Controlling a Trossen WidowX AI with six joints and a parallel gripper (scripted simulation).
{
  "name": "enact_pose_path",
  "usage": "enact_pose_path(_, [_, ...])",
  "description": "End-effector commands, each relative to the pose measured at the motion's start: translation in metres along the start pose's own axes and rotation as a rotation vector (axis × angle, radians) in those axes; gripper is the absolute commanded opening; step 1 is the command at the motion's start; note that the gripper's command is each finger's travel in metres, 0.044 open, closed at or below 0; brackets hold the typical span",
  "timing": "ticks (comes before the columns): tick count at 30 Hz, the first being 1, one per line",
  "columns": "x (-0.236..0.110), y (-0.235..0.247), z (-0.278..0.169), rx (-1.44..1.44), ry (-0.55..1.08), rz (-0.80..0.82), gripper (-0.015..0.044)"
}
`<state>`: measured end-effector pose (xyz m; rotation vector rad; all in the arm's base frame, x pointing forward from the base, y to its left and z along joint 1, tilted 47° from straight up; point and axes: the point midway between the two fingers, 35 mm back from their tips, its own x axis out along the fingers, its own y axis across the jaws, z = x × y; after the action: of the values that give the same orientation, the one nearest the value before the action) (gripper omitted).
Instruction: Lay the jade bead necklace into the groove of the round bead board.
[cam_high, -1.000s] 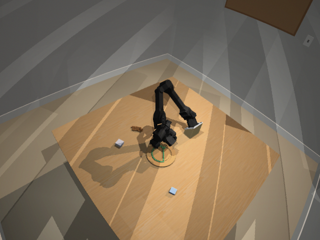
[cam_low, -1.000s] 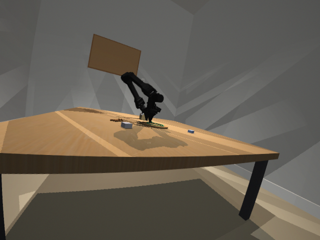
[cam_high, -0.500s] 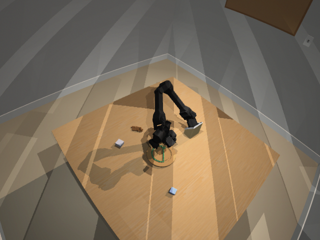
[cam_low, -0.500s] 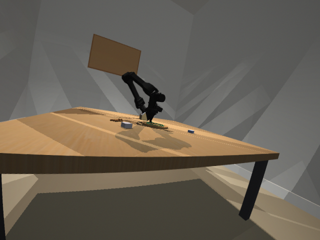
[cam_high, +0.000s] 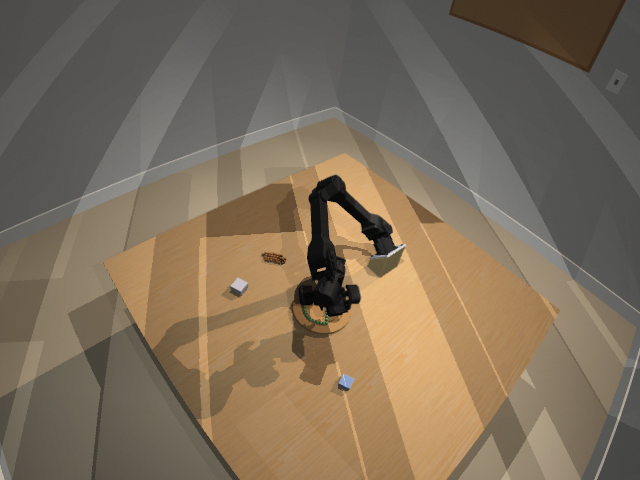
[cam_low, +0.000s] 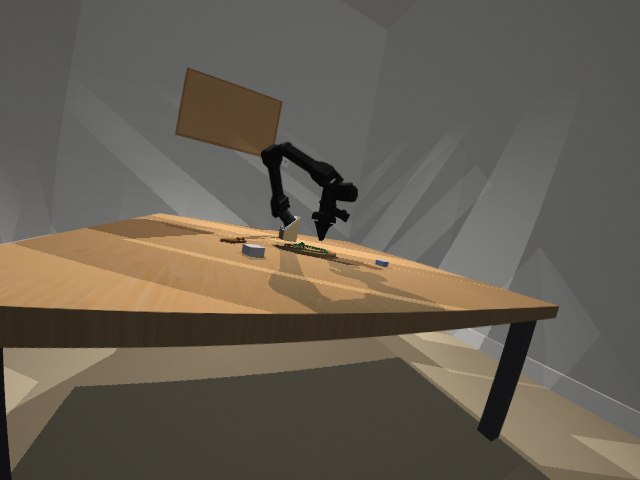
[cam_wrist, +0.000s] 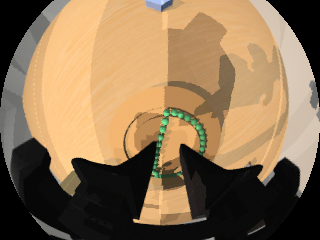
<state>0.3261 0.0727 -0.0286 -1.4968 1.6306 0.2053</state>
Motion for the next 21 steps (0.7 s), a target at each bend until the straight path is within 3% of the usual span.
enact_pose_path(1, [-0.004, 0.004, 0.018, 0.103, 0.000, 0.006, 0.0120])
enact_pose_path(21, [0.008, 0.002, 0.019, 0.110, -0.007, 0.002, 0.0120])
